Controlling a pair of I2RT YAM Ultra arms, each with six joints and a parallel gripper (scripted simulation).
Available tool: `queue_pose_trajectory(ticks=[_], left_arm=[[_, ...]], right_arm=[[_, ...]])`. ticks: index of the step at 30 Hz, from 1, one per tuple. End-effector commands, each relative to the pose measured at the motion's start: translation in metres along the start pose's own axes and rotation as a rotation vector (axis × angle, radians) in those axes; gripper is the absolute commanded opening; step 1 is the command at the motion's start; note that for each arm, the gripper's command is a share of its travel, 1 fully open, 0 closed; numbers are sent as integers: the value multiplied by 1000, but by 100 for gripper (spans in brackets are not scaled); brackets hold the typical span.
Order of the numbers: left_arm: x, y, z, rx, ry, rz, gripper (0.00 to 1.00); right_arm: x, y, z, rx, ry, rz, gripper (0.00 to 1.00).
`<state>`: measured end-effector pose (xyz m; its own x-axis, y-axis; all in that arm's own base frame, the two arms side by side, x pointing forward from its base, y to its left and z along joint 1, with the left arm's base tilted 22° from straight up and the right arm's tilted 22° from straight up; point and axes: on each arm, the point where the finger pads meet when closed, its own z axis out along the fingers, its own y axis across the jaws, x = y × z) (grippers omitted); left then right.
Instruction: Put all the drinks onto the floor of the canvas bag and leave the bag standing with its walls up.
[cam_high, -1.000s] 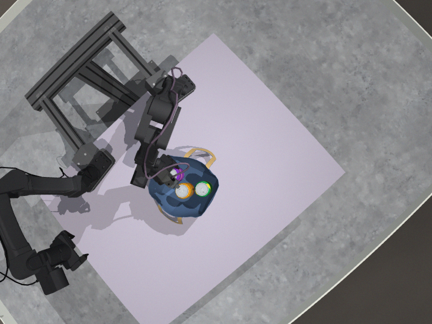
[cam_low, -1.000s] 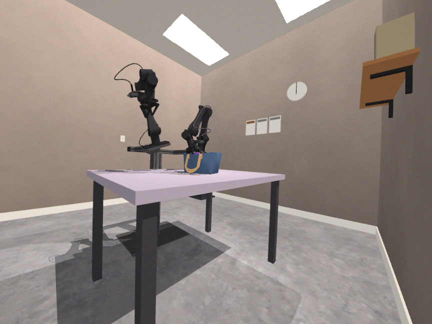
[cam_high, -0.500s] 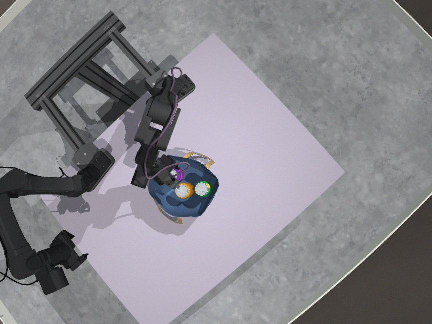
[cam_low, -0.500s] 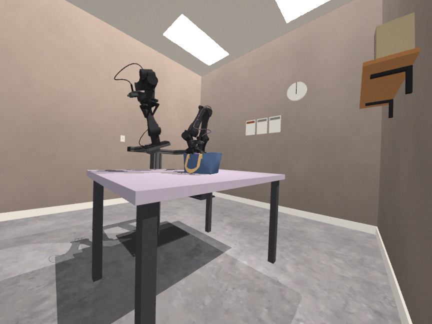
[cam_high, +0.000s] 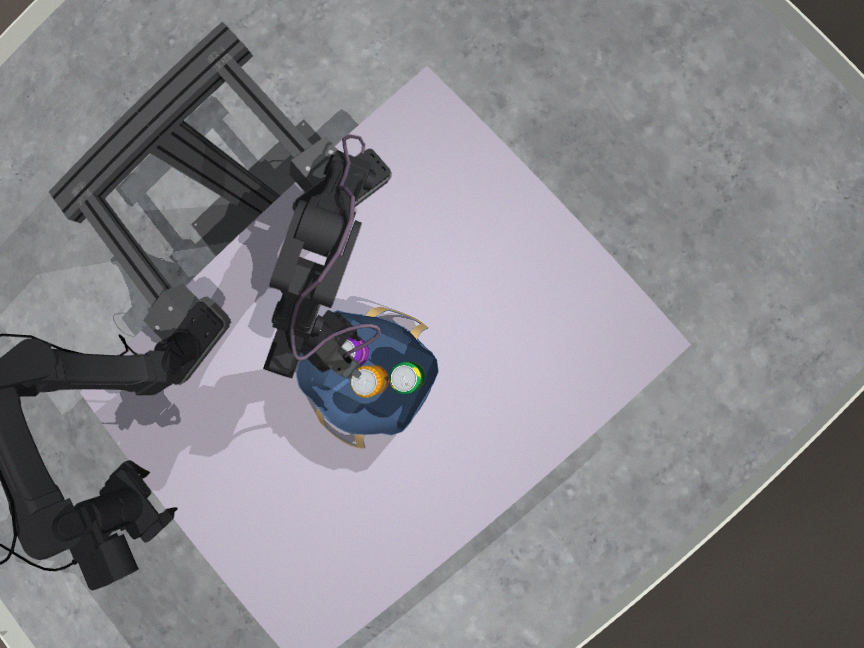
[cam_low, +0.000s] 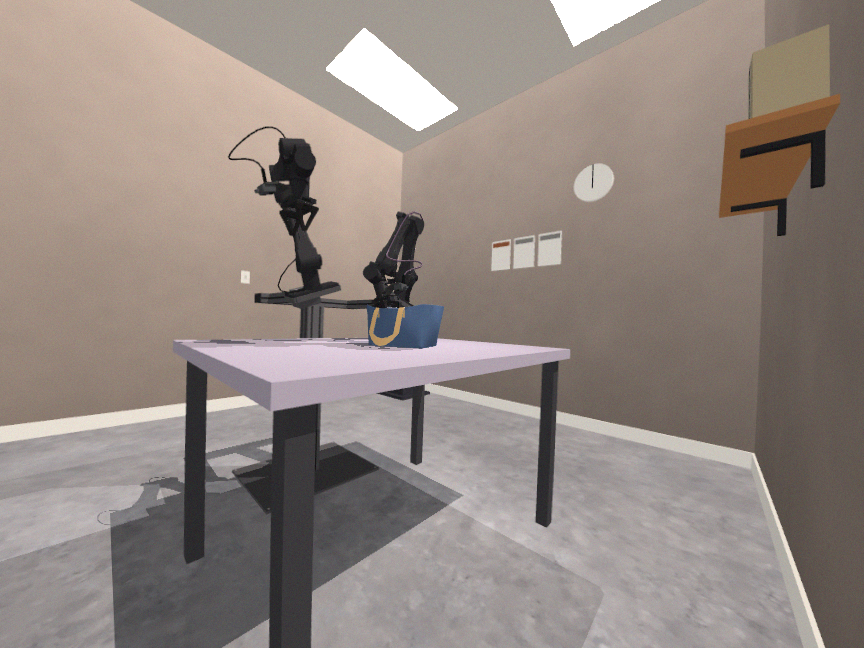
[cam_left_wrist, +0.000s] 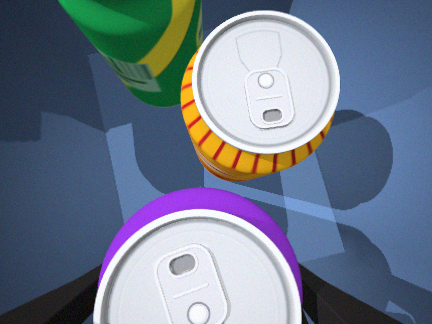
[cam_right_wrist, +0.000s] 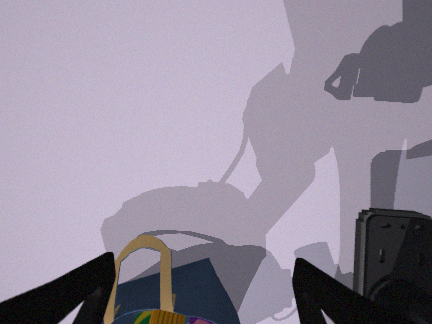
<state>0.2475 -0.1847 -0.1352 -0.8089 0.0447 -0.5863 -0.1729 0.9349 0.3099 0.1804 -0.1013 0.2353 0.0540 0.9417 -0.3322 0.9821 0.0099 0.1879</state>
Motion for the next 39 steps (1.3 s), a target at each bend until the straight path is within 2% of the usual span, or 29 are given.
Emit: queue_pose_trajectory(ticks=[1, 7, 9, 11, 12, 14, 16, 19, 22, 24, 27, 28, 31, 32, 39], left_arm=[[-7, -2, 3, -4, -41, -5, 70], [1, 3, 8, -13, -36, 13, 70], [-4, -6, 4, 8, -46, -1, 70], [0, 2, 12, -14, -34, 2, 70], [-4, -4, 3, 9, -46, 3, 70], [-4, -4, 3, 9, -46, 3, 70], [5, 7, 14, -23, -31, 13, 70], [-2, -6, 8, 10, -48, -1, 70], [4, 4, 17, -17, -32, 3, 70], [6, 0, 12, -3, -39, 18, 70], [-9, -17, 4, 35, -58, -30, 70], [-9, -16, 4, 34, -59, -24, 84], [-9, -16, 4, 34, -59, -24, 84], [-1, 0, 8, -5, -39, 6, 84], [-1, -4, 6, 4, -44, 8, 84]], right_arm=[[-1, 0, -5, -28, -22, 2, 86], [-1, 0, -5, -28, -22, 2, 86], [-1, 0, -5, -28, -22, 2, 86], [-1, 0, -5, -28, -22, 2, 86], [-1, 0, -5, -28, -22, 2, 86], [-1, 0, -5, -28, -22, 2, 86], [-1, 0, -5, -28, -22, 2, 86], [-1, 0, -5, -28, -22, 2, 86], [-1, 0, -5, -28, -22, 2, 86], [-1, 0, -5, -28, -22, 2, 86], [-1, 0, -5, -28, -22, 2, 86], [-1, 0, -5, -28, -22, 2, 86], [-1, 0, -5, -28, -22, 2, 86], [-1, 0, -5, -28, -22, 2, 86], [-1, 0, -5, -28, -22, 2, 86]])
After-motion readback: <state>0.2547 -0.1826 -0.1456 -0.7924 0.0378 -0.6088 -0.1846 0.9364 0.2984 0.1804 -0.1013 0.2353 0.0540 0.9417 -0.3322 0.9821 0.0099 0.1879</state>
